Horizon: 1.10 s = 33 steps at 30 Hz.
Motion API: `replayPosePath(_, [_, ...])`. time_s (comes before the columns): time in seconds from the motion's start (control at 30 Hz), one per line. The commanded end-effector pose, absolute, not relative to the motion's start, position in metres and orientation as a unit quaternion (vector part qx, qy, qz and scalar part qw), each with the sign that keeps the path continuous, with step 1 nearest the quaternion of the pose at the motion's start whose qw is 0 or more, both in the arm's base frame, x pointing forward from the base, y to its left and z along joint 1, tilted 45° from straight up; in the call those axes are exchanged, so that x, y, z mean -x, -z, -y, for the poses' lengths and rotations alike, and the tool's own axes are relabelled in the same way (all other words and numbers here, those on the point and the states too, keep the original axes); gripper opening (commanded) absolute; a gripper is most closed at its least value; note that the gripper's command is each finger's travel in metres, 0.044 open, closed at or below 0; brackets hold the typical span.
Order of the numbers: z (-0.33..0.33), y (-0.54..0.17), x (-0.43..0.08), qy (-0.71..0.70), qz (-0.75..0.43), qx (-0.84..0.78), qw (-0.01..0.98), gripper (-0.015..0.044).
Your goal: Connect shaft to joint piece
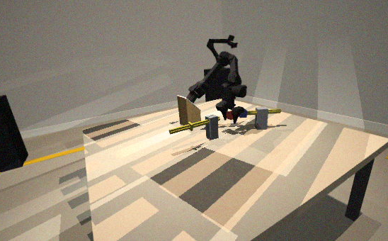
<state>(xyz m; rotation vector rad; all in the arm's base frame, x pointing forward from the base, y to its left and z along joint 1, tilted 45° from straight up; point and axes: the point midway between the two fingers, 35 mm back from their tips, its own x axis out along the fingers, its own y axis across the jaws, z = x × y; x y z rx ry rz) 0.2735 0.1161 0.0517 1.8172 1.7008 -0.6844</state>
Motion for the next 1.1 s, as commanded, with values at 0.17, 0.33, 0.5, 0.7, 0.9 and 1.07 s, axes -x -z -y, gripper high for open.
replayPosePath(0.17, [-0.116,-0.052,-0.273,0.255,-0.633,-0.676,0.277,0.044])
replayPosePath(0.33, [-0.116,-0.052,-0.273,0.255,-0.633,-0.676,0.277,0.044])
replayPosePath(0.5, [-0.105,-0.065,-0.273,0.283,-0.623,-0.667,0.295,0.044])
replayPosePath(0.7, [-0.098,-0.072,-0.272,0.3,-0.617,-0.66,0.305,0.044])
replayPosePath(0.9, [-0.092,-0.076,-0.273,0.273,-0.631,-0.646,0.333,0.044])
replayPosePath(1.07, [-0.081,-0.085,-0.274,0.217,-0.653,-0.615,0.385,0.044])
